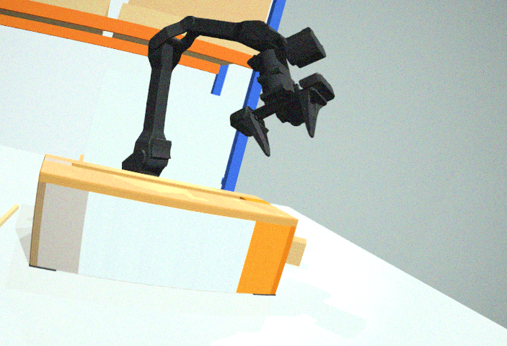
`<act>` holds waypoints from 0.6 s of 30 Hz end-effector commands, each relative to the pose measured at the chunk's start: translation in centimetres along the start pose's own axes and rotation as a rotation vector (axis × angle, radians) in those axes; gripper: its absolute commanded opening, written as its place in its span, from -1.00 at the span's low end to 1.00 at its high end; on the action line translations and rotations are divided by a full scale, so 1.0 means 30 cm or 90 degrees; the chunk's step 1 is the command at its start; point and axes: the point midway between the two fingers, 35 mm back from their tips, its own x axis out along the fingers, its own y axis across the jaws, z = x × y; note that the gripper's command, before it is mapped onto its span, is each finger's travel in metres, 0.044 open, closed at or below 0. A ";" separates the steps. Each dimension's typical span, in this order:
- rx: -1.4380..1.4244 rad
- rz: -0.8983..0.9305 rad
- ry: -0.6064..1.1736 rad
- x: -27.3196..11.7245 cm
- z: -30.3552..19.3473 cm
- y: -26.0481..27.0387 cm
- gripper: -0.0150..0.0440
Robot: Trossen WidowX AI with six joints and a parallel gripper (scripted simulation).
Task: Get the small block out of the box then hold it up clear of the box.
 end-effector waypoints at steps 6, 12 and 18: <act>0.134 0.337 0.117 0.077 -0.313 0.329 0.86; 0.196 0.477 0.143 0.045 -0.404 0.469 0.86; 0.196 0.477 0.143 0.053 -0.402 0.473 0.86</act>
